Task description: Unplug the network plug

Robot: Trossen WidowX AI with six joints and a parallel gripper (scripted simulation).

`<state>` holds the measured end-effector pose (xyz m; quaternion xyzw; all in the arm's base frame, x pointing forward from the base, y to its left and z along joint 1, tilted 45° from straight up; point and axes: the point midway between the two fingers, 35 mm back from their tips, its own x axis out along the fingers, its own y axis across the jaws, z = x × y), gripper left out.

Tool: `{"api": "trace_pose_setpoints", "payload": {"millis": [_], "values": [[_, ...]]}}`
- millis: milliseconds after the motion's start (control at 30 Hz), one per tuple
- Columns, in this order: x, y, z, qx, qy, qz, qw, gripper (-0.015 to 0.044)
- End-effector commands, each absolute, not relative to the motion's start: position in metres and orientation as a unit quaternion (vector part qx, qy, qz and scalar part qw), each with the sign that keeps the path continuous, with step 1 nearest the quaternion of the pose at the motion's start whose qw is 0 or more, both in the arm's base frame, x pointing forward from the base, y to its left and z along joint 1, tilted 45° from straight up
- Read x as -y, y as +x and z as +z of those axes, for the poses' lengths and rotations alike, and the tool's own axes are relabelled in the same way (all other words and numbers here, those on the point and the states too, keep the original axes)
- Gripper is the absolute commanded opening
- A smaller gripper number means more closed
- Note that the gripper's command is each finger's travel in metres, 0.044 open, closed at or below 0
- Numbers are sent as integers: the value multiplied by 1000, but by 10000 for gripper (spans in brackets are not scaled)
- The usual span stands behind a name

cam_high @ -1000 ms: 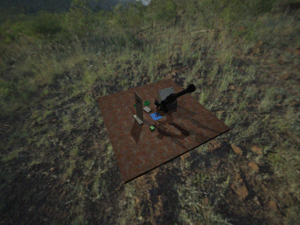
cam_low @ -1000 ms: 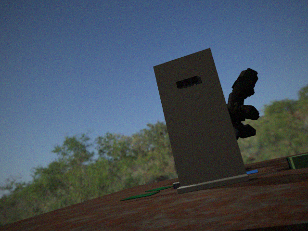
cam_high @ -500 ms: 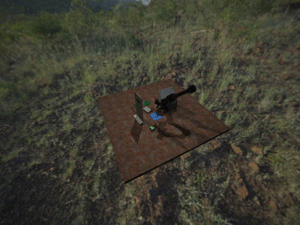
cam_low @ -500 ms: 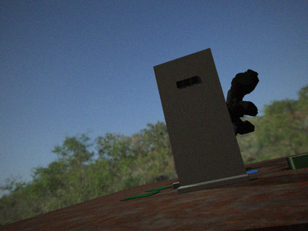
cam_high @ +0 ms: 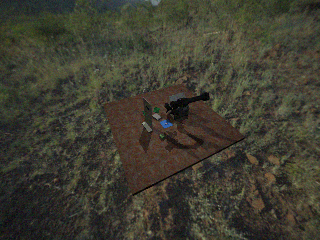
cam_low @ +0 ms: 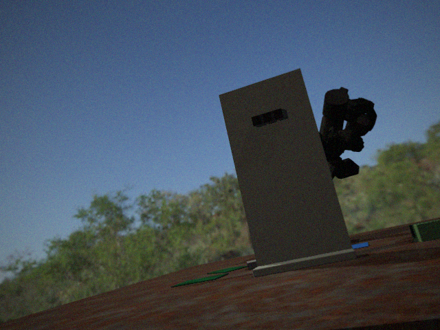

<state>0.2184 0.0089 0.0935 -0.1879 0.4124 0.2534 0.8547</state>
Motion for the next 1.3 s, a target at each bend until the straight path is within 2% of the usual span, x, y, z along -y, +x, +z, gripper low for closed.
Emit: {"api": "trace_pose_setpoints", "payload": {"millis": [0,833,1167,1200,1267], "values": [[-3,218,99,-414,-187,256,853,156],[35,206,144,-402,-186,255,859,156],[35,206,144,-402,-186,255,859,419],[35,206,144,-402,-186,255,859,440],[35,206,144,-402,-186,255,859,440]]}}
